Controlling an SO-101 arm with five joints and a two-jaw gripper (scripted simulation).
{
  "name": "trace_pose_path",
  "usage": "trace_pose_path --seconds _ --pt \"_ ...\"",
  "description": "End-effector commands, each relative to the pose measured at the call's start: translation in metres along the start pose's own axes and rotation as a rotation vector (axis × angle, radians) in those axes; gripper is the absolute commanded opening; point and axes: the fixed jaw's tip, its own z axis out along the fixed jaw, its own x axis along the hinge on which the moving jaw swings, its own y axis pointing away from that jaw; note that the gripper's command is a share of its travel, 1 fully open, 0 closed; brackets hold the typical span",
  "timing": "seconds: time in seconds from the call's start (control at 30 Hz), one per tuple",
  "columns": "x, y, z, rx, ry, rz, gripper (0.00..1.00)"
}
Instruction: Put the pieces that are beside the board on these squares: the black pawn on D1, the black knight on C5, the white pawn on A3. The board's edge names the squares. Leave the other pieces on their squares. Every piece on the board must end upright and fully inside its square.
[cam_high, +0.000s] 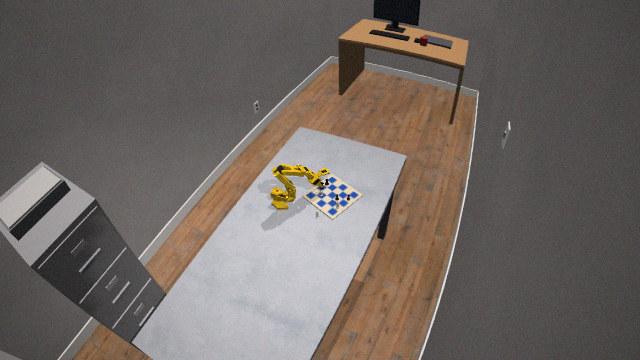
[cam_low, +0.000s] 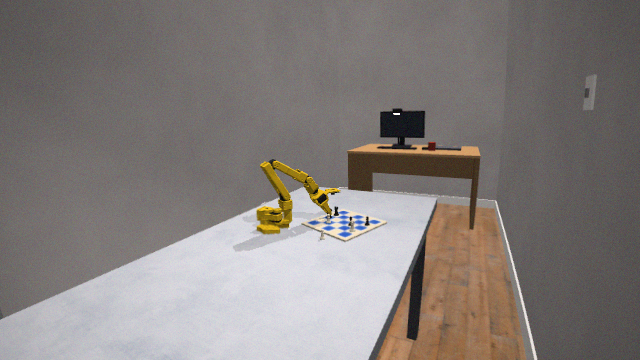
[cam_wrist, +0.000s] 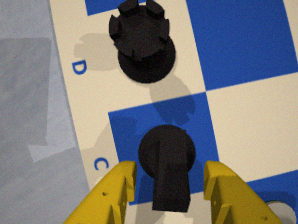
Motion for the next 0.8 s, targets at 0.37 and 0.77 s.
trace_pose_path --seconds 0.37,0.77 --pt "-0.01 0.002 -0.013 -0.005 -0.014 0.002 0.13" --pt "-0.018 0.002 -0.028 -0.005 -0.014 0.002 0.13"
